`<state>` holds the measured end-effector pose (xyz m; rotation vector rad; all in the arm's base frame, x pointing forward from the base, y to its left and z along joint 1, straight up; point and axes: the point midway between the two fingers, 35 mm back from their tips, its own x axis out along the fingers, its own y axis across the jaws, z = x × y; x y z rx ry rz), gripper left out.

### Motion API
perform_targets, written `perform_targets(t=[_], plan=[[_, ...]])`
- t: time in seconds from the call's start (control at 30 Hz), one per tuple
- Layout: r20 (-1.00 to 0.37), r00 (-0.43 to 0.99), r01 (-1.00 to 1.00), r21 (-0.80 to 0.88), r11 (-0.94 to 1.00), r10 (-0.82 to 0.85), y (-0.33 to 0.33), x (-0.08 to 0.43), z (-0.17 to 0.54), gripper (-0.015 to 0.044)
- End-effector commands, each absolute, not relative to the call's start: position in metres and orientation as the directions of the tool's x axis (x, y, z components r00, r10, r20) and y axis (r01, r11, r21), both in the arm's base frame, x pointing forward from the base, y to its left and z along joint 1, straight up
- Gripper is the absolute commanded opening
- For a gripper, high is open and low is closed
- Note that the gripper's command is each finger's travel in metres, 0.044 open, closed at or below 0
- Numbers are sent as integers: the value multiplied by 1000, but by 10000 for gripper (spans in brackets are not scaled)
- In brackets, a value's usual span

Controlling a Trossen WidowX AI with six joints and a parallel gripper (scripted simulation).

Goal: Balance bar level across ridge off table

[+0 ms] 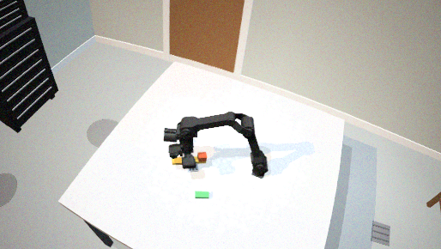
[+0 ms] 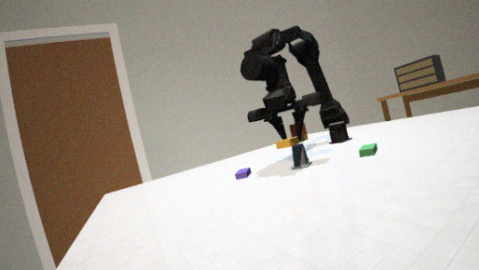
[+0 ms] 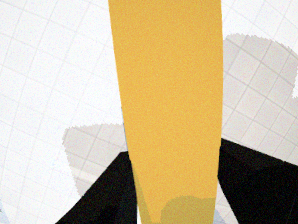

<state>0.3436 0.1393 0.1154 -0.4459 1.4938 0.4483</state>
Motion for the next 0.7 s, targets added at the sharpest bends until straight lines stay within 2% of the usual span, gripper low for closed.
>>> perform_targets(t=[0.0, 0.67], plan=[[-1000, 28, -540, -6, 842, 11, 139, 344, 115, 0], [-1000, 28, -540, -6, 842, 11, 139, 344, 113, 0]])
